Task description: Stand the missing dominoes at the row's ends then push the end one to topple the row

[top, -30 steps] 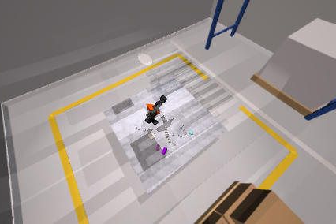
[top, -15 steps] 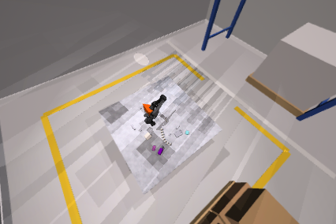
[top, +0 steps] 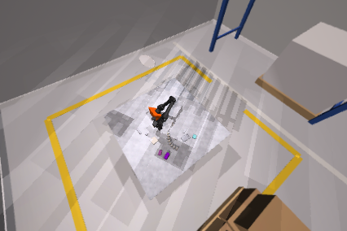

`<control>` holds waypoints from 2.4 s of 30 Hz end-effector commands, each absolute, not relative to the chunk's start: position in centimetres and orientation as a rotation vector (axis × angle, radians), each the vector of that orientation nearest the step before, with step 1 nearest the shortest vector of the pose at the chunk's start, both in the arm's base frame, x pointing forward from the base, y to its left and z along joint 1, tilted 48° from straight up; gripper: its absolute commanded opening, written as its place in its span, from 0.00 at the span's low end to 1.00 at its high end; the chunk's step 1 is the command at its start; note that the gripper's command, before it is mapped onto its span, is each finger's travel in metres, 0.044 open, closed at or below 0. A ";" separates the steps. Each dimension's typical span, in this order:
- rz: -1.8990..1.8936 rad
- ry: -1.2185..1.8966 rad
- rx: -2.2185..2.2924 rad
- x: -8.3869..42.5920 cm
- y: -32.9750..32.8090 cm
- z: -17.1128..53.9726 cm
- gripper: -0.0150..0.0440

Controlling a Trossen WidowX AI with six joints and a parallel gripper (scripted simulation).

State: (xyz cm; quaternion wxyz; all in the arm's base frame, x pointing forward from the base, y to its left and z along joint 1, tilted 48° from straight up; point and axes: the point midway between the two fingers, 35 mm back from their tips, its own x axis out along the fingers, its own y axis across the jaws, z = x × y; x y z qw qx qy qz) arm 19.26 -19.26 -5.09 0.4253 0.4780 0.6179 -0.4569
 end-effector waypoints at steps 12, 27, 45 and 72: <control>-1.320 1.288 0.972 19.4 -18.5 -5.0 0.44; -1.417 0.957 0.837 19.6 -17.8 -3.8 0.44; -1.445 0.649 0.789 19.3 -17.0 -2.2 0.44; -1.442 0.660 0.802 20.3 -14.3 -5.0 0.44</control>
